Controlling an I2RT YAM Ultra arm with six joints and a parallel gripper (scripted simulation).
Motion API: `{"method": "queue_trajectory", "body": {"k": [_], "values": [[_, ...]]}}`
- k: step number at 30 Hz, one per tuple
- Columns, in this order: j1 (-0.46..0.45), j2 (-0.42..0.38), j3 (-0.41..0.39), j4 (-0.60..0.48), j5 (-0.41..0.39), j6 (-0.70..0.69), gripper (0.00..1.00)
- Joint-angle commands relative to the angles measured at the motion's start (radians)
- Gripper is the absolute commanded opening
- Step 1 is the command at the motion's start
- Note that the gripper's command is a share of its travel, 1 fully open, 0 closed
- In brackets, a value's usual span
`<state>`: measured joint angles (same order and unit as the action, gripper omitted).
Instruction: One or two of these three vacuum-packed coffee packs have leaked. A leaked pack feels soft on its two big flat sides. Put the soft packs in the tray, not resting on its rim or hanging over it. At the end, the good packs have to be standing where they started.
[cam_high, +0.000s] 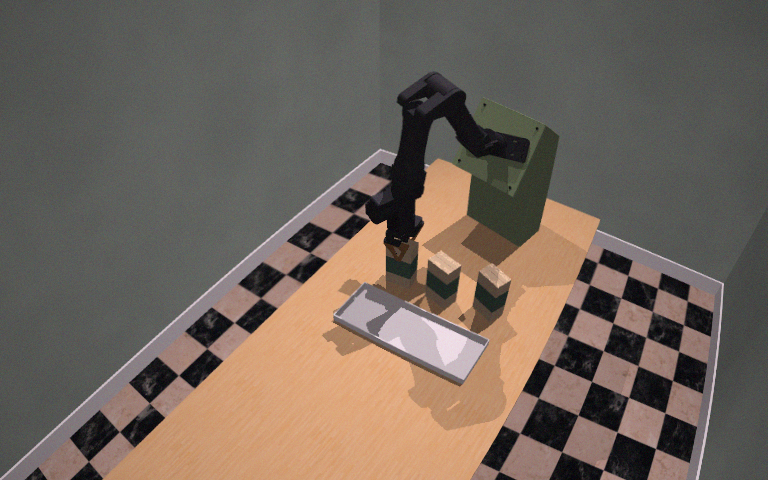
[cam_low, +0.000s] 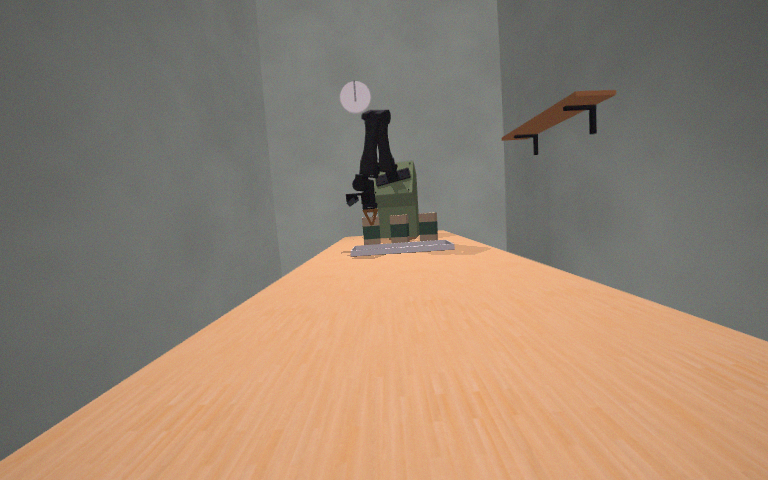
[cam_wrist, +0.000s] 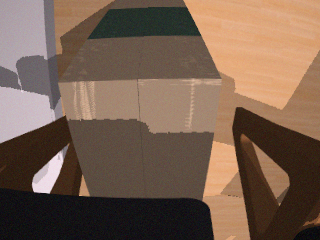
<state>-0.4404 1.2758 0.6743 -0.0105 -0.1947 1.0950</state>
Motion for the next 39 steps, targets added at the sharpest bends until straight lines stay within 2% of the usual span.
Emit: {"method": "queue_trajectory", "body": {"k": [1,11,12,39], "values": [[0.007,-0.004,0.036,0.015,0.015,0.008,0.79],[0.007,-0.004,0.036,0.015,0.015,0.008,0.79],[0.007,-0.004,0.036,0.015,0.015,0.008,0.26],[0.005,-0.002,0.037,0.008,0.016,0.007,0.26]]}}
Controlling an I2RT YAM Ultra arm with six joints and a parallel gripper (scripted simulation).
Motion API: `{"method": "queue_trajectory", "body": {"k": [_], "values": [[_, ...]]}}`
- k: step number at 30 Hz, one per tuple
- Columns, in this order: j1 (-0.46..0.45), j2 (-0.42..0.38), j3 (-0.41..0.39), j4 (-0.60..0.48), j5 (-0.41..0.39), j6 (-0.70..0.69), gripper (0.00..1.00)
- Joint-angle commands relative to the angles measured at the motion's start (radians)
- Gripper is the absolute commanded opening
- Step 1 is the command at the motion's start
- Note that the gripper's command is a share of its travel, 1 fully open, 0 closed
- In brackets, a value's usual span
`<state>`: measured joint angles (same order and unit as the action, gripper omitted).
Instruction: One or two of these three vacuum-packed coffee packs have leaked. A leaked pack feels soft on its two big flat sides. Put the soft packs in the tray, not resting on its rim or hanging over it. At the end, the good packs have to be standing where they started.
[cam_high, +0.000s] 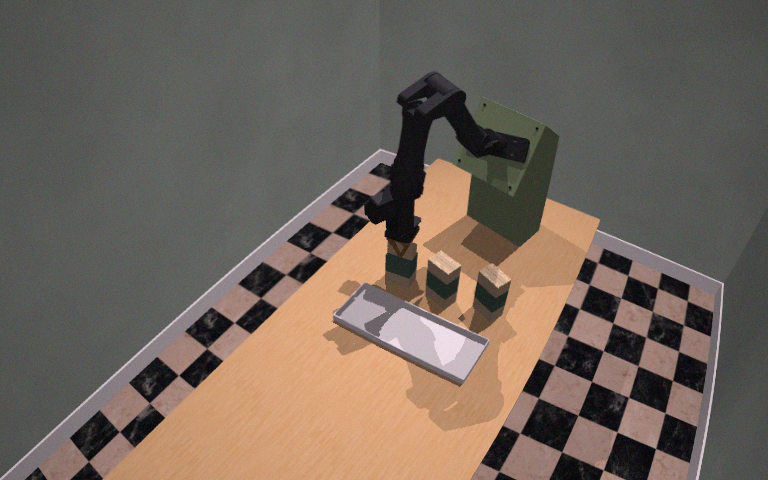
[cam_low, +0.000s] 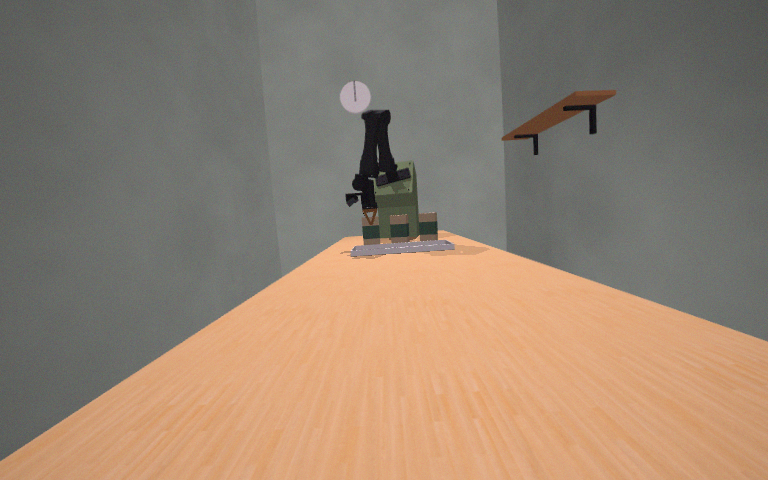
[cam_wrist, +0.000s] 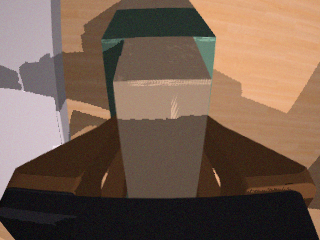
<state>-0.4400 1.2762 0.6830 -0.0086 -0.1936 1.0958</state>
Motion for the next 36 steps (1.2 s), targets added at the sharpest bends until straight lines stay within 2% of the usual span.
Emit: {"method": "queue_trajectory", "body": {"k": [1,24,30,36], "values": [[0.005,-0.003,0.029,0.006,0.015,0.006,0.26],[0.005,-0.003,0.029,0.006,0.015,0.006,0.26],[-0.012,-0.047,0.025,-0.029,0.012,0.000,0.26],[-0.020,-0.090,-0.015,-0.070,-0.005,-0.010,0.26]]}}
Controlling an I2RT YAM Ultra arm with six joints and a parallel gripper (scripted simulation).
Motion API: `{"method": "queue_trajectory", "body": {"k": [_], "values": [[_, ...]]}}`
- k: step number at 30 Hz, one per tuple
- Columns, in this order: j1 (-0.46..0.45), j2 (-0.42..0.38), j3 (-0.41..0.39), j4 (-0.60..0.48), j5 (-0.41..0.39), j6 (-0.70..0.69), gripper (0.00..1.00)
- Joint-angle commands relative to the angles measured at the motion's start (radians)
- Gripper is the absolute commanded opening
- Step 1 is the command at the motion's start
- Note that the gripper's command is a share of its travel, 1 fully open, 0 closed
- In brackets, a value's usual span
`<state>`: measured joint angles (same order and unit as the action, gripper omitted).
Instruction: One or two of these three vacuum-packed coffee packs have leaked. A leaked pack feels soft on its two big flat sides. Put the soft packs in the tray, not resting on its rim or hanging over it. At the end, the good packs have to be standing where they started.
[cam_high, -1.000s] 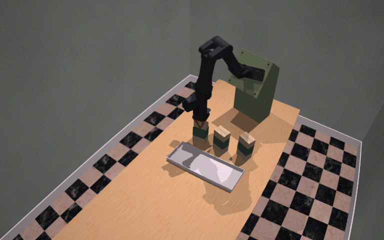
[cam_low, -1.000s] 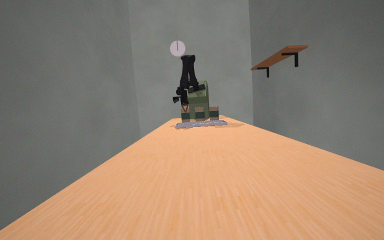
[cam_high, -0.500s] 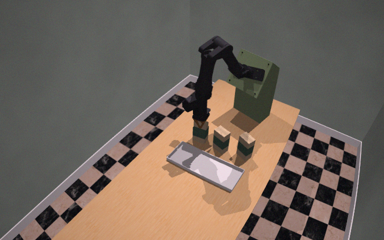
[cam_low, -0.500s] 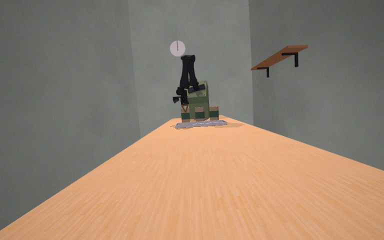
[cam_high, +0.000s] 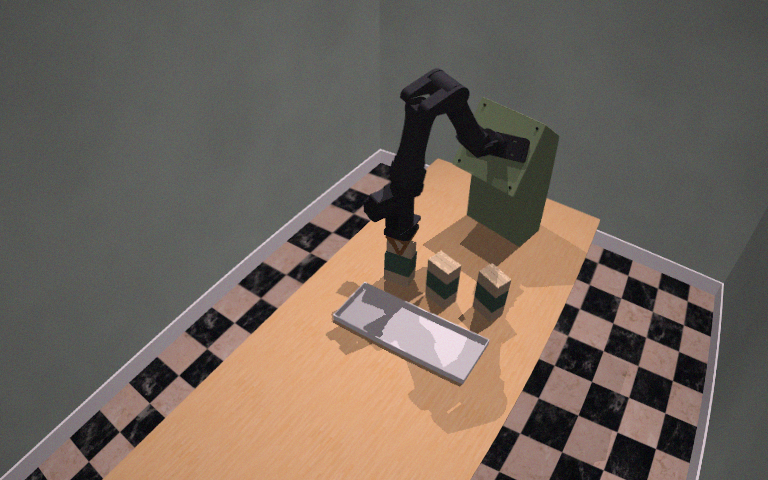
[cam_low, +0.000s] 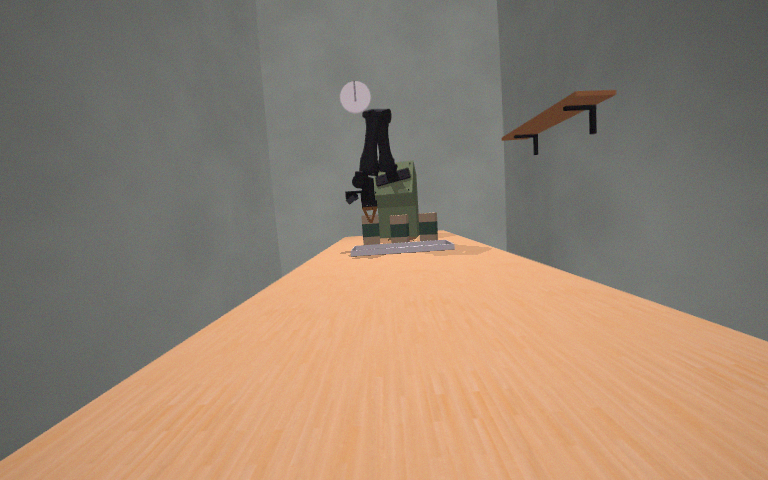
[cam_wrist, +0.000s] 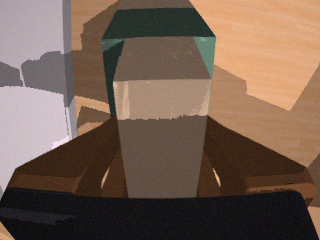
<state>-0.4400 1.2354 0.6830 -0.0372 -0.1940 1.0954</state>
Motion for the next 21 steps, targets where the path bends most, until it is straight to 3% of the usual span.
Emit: {"method": "queue_trajectory", "body": {"k": [1,11,21], "values": [[-0.023,-0.062,-0.022,-0.054,-0.008,-0.011,0.26],[-0.052,-0.194,-0.023,-0.187,-0.032,-0.027,0.26],[-0.059,-0.217,-0.021,-0.214,-0.033,-0.032,0.26]]}}
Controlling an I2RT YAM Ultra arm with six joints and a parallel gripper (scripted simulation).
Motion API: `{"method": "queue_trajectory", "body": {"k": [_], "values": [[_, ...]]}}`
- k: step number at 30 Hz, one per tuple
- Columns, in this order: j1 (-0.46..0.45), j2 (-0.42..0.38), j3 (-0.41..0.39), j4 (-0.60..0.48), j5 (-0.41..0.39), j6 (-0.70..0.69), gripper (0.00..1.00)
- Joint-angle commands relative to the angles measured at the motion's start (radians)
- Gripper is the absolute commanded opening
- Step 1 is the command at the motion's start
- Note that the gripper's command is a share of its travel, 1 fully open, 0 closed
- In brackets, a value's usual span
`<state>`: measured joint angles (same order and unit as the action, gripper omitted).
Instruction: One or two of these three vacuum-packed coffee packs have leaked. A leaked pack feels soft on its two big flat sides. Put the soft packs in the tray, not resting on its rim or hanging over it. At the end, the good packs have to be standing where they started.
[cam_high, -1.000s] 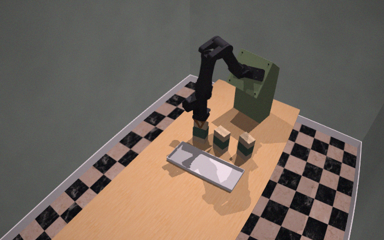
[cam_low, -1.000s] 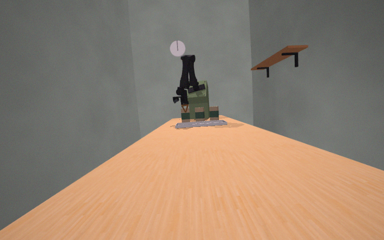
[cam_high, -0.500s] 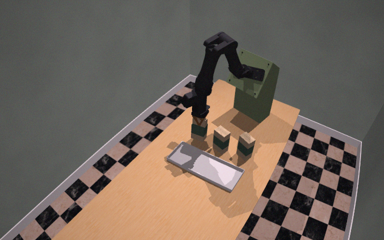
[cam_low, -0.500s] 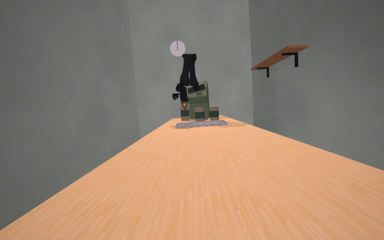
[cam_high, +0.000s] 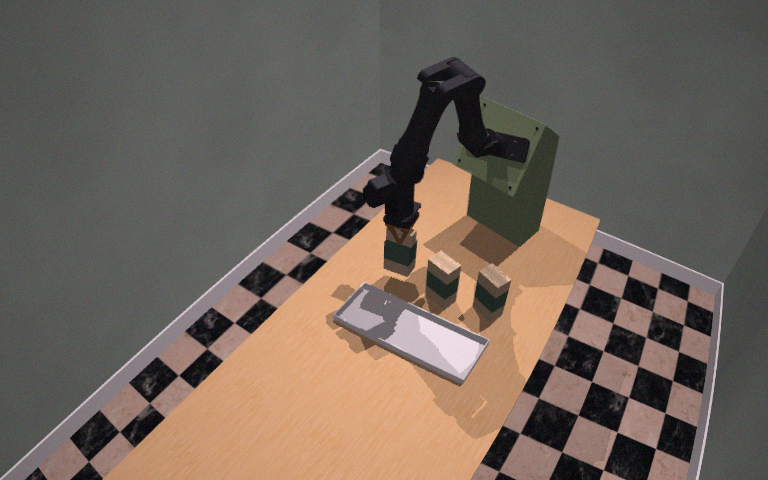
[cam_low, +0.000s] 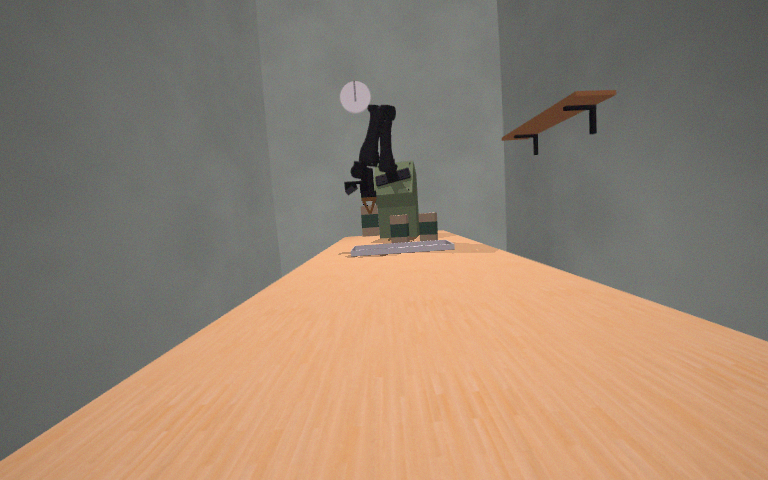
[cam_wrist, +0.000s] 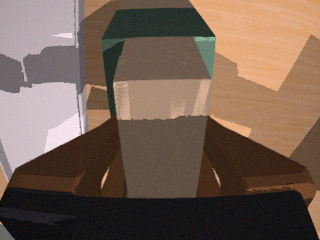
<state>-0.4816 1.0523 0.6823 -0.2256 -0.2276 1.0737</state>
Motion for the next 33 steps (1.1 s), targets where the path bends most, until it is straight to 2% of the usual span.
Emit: {"method": "queue_trajectory", "body": {"k": [1,11,16,18,26,28,33], "values": [[-0.018,-0.034,-0.020,-0.026,0.001,-0.010,0.26],[-0.018,-0.035,-0.015,-0.027,0.001,-0.011,0.26],[0.007,-0.029,0.041,-0.037,0.014,0.006,0.26],[0.020,0.013,0.060,-0.048,0.021,0.012,0.26],[0.084,0.078,0.213,-0.124,0.071,0.049,0.26],[0.084,0.078,0.213,-0.124,0.071,0.049,0.26],[0.131,0.144,0.353,-0.190,0.110,0.074,0.26]]}}
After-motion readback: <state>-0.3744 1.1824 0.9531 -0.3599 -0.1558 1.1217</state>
